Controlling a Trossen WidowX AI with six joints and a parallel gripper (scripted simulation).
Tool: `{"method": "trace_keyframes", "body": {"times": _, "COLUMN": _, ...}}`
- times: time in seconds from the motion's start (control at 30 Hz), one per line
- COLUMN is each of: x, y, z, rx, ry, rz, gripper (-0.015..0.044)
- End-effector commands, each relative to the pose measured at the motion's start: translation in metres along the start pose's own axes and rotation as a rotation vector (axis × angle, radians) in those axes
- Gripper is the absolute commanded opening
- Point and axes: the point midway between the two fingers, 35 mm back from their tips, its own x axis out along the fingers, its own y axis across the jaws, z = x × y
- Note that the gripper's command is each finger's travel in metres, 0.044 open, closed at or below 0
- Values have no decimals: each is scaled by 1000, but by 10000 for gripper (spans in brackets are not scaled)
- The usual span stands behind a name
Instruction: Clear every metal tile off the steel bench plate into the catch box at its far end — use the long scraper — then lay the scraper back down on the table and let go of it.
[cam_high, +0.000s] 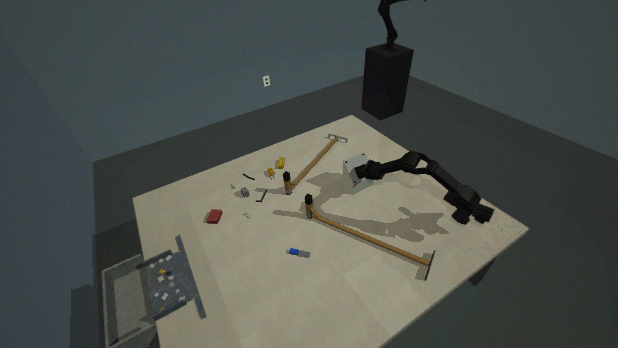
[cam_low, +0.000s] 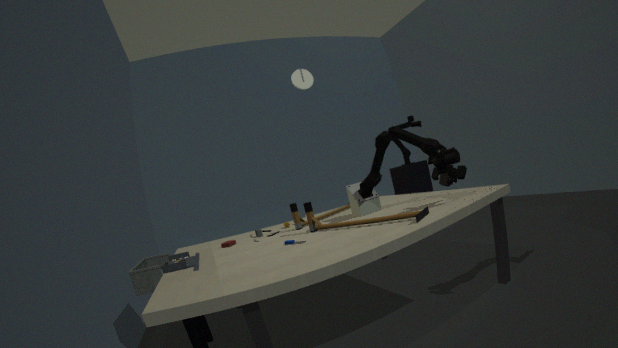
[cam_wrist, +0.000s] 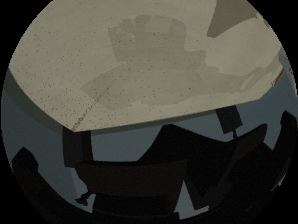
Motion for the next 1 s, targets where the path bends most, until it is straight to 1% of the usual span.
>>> {"method": "trace_keyframes", "body": {"times": 0.0, "x": -5, "y": 5, "z": 9, "rx": -29, "ry": -22, "rz": 23, "gripper": 0}}
{"method": "trace_keyframes", "body": {"times": 0.97, "x": -47, "y": 31, "z": 68, "rx": -198, "ry": -169, "rz": 141, "gripper": 0}}
